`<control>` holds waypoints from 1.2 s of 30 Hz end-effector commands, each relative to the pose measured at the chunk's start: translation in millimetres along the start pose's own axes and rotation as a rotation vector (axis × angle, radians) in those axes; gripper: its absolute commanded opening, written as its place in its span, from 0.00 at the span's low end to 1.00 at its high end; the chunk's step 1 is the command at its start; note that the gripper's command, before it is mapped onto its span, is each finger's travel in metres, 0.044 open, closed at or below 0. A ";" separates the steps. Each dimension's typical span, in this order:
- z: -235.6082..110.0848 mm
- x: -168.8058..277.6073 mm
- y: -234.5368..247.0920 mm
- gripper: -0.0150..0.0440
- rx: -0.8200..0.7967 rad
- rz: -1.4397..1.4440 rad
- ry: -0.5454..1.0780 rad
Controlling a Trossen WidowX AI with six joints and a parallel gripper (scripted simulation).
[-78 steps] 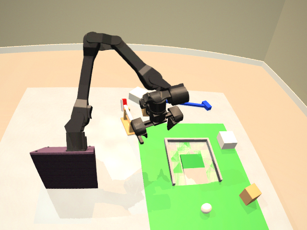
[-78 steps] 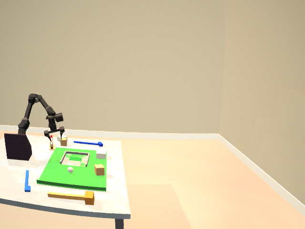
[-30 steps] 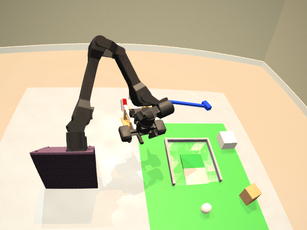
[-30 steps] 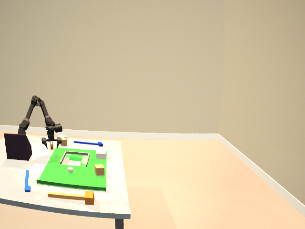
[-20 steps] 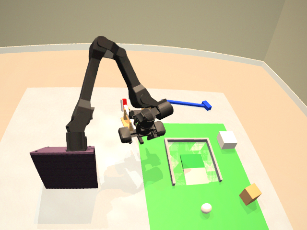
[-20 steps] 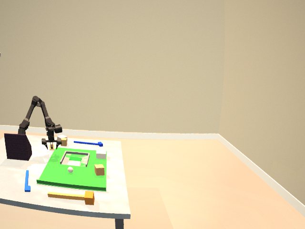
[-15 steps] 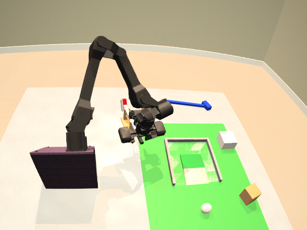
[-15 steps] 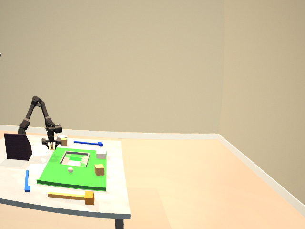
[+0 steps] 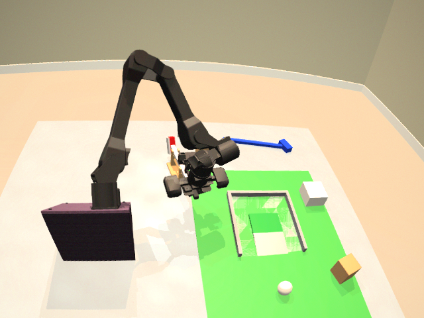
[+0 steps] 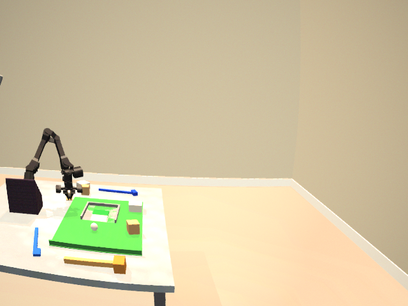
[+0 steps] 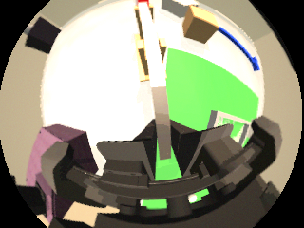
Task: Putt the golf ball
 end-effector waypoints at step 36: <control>-108.3 16.5 -23.4 0.25 0.058 0.225 0.073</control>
Point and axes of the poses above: the point midway between the two fingers, 35 mm back from their tips, its own z axis out along the fingers, its own y axis across the jaws, x = y × z, the point moved 3 cm from there along -z, back along the fingers, and after that the axes turned 10 degrees about z, right-handed, at the moved point
